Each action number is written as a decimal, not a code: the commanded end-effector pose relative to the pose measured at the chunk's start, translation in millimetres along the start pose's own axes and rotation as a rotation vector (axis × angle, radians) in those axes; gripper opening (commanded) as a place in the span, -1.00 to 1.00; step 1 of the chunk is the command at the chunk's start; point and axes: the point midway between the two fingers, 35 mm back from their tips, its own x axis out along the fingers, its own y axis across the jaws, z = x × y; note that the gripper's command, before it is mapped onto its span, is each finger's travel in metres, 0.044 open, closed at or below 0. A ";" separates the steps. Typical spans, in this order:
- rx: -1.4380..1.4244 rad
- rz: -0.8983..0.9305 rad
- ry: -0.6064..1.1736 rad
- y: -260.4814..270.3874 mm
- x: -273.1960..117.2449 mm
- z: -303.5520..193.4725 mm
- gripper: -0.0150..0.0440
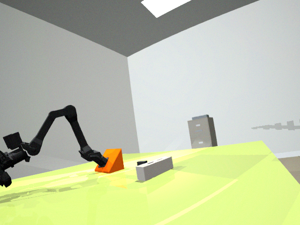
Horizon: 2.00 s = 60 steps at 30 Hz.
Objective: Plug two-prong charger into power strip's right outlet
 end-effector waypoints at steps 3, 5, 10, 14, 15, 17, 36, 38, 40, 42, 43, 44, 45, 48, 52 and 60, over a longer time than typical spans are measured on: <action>0.082 0.060 -0.006 23.3 9.8 6.1 1.00; 0.108 0.080 -0.011 30.7 12.3 10.1 1.00; 0.169 0.131 -0.024 49.4 17.6 20.9 1.00; 0.217 0.173 -0.033 64.6 21.1 30.2 1.00; 0.229 0.184 -0.035 68.4 21.8 32.7 1.00; 0.252 0.205 -0.039 76.0 23.1 37.7 1.00; 0.446 0.425 -0.069 148.4 24.2 92.3 1.00; 0.464 0.449 -0.071 155.9 23.1 98.6 1.00; 0.481 0.473 -0.073 163.3 21.7 105.1 1.00; 0.498 0.498 -0.075 170.7 20.0 111.6 1.00; 0.506 0.511 -0.075 174.4 19.1 114.9 1.00; 0.514 0.524 -0.076 178.1 18.1 118.2 1.00; 0.522 0.536 -0.077 181.8 17.0 121.6 1.00; 0.545 0.575 -0.079 192.9 13.3 131.6 1.00; 0.574 0.628 -0.080 207.6 7.4 145.1 1.00; 0.625 0.737 -0.080 236.4 -8.0 172.5 1.00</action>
